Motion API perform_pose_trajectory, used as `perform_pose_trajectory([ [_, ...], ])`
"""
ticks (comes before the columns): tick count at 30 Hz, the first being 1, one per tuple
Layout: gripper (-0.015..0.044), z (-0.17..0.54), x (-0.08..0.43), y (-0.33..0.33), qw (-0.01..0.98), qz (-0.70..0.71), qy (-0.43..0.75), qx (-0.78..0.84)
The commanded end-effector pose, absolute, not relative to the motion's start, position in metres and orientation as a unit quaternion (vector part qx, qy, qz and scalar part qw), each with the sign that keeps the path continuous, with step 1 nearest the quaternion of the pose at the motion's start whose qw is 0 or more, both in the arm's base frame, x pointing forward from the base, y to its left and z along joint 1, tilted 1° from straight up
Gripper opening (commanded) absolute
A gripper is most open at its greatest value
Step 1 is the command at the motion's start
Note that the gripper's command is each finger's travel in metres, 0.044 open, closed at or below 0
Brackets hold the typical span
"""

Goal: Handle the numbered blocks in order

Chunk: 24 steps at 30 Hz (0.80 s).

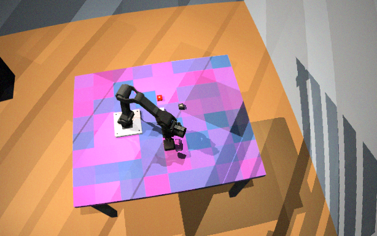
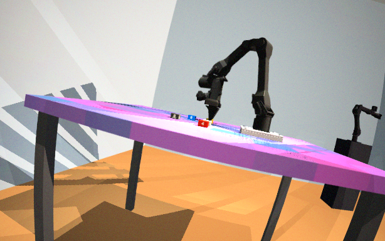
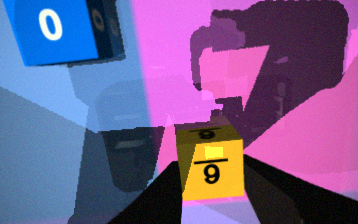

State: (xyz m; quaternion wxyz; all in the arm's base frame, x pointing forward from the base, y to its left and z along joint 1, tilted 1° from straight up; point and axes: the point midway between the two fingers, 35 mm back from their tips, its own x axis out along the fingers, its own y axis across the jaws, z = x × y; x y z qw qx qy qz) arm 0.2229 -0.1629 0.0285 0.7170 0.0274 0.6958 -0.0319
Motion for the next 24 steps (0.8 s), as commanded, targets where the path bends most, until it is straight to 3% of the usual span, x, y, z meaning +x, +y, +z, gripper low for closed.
perform_pose_trajectory([
  [1, 0.0120, 0.0284, 0.2235, -0.1627, 0.718, -0.030, 0.695, 0.027],
  [24, 0.0120, 0.0360, 0.2238, -0.1634, 0.719, -0.035, 0.693, 0.027],
])
